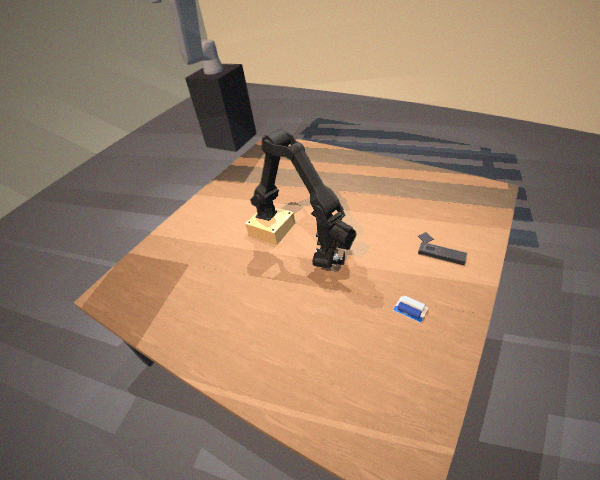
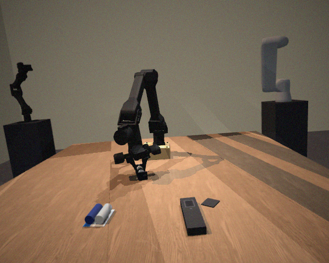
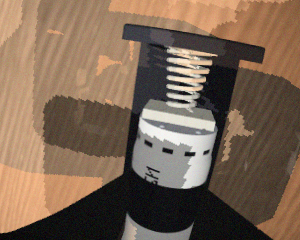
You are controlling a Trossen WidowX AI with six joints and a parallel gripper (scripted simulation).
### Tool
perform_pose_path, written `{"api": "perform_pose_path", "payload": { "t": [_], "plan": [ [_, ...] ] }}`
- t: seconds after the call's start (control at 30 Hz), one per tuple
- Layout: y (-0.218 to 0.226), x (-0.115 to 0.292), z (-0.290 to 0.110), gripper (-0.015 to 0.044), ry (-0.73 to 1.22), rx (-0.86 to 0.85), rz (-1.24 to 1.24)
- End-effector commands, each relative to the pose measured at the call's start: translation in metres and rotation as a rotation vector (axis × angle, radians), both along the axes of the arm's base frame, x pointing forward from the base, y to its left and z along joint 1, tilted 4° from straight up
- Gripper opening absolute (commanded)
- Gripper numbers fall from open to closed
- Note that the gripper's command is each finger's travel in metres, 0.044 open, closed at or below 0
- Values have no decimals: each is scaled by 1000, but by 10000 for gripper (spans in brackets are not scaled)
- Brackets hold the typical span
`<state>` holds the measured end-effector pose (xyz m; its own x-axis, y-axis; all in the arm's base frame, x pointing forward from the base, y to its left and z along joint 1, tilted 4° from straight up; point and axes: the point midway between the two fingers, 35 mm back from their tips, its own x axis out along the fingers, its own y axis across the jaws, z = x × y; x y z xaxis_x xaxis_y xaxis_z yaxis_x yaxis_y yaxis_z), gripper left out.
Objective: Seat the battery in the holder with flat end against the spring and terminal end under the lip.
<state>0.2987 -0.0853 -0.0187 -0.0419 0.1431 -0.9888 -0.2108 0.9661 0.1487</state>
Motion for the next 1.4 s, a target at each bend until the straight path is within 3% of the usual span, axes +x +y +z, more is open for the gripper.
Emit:
{"api": "perform_pose_path", "payload": {
  "t": [0.0, 0.1, 0.23, 0.73, 1.07, 1.37],
  "plan": [
    [0, -1, 0, 85, 0, 0, 3],
    [0, -1, -1, 85, 0, 0, 2],
    [0, -1, -1, 187, 0, 0, 2],
    [-1, -1, 14, 187, 1, 1, 0],
    [-5, -2, 89, 440, 1, 0, 0],
    [-4, -1, 89, 440, 1, 0, 0]
  ]
}}
